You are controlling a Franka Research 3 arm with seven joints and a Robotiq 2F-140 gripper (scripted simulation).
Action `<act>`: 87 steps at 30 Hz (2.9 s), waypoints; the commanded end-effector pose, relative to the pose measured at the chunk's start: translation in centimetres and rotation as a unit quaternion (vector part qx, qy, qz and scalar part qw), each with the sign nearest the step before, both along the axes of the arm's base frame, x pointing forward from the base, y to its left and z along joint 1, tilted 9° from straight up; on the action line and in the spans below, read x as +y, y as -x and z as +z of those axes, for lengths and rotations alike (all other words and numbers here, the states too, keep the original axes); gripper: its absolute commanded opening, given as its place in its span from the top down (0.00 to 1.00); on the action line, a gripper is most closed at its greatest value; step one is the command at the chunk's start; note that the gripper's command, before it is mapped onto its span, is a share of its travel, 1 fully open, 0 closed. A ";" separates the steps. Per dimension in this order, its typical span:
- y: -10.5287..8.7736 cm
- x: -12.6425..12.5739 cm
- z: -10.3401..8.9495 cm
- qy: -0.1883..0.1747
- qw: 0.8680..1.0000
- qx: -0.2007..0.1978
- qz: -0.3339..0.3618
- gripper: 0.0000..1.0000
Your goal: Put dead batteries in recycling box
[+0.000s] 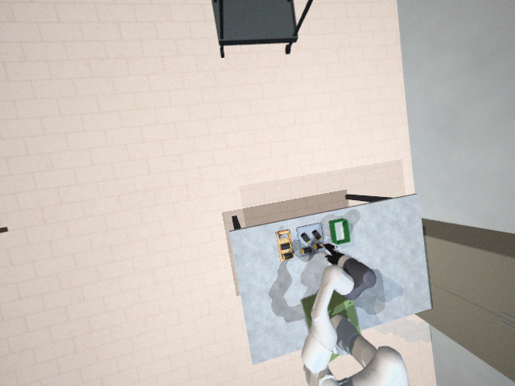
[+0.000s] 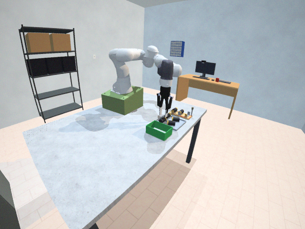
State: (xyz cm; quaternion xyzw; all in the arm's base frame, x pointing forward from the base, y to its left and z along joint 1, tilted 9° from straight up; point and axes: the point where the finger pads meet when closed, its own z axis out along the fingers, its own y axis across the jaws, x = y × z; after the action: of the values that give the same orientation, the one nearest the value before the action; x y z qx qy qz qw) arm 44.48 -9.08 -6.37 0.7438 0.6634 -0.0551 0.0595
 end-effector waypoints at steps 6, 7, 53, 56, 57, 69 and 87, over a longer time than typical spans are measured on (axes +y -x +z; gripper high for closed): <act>-0.1 -0.1 0.0 0.001 1.000 -0.001 0.003 0.71; -0.1 -0.1 0.0 0.001 1.000 -0.001 0.003 0.71; -0.1 -0.8 -4.5 0.001 1.000 -0.001 0.003 0.84; -0.1 -0.8 -4.5 0.001 1.000 -0.001 0.003 0.84; -0.1 -0.8 -4.5 0.001 1.000 -0.001 0.003 0.84; -0.1 -0.8 -4.5 0.001 1.000 -0.001 0.003 0.84; -0.1 -0.1 -0.4 0.001 1.000 -0.001 0.003 0.84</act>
State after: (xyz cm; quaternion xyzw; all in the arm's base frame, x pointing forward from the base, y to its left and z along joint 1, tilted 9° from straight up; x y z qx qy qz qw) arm 44.91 -9.52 -7.60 0.7431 0.6639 -0.0526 0.0660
